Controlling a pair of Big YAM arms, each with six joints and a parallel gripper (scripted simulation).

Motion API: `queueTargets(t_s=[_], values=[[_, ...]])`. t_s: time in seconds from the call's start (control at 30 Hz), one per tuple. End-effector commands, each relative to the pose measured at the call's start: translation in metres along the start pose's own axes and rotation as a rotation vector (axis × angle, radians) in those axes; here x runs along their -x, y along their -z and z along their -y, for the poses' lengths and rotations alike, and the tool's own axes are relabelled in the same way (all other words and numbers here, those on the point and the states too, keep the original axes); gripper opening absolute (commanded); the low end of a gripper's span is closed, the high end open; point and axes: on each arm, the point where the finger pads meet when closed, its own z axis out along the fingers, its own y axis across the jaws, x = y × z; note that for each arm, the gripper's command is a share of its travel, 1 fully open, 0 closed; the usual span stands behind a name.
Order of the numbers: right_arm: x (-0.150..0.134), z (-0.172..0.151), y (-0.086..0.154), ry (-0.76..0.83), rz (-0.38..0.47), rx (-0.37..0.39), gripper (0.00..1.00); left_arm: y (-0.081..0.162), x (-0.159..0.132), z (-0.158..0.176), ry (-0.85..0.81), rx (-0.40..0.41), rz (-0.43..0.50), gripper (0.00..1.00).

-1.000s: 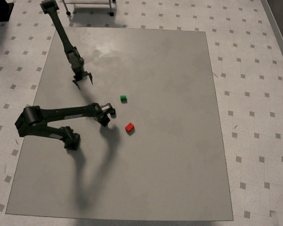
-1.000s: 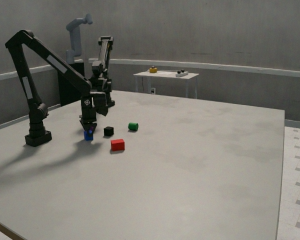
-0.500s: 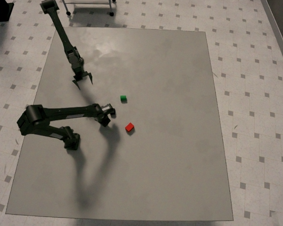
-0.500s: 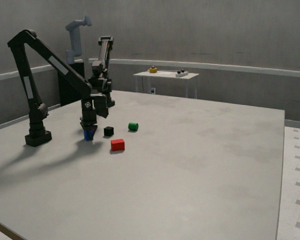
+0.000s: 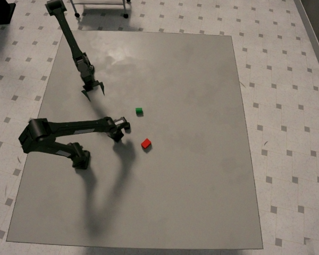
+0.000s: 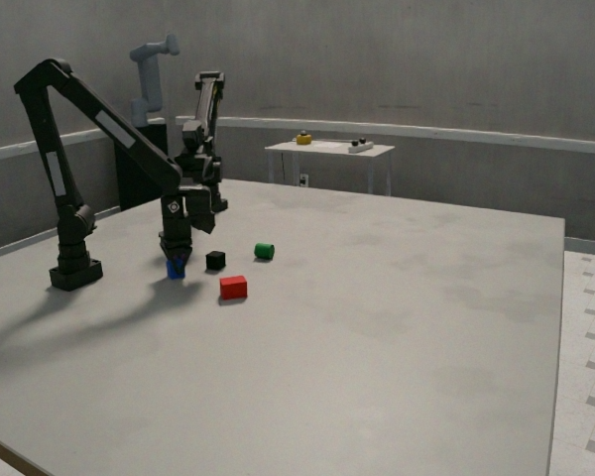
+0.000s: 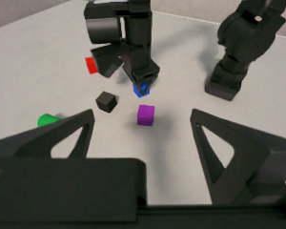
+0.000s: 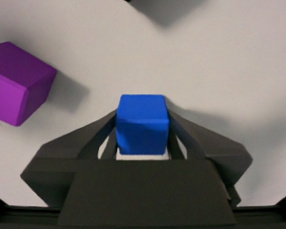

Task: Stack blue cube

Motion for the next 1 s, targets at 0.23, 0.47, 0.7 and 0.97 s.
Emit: queueTargets(t_s=[0.23, 0.47, 0.7, 0.97], values=[[0.006, 0.004, 0.003, -0.001, 0.028, -0.009, 0.11, -0.004, 0.02, -0.001, 0.003, 0.004, 0.038, 1.0], [0.011, 0.006, 0.015, -0.001, 0.035, -0.012, 0.34, -0.004, 0.02, -0.001, 0.003, 0.004, 0.038, 1.0], [0.01, 0.006, 0.056, -0.001, 0.036, -0.012, 0.35, -0.004, 0.02, -0.001, 0.003, 0.004, 0.038, 1.0], [0.005, 0.004, 0.103, -0.001, 0.022, -0.006, 0.35, 0.009, 0.045, 0.001, 0.001, -0.002, 0.049, 1.0]])
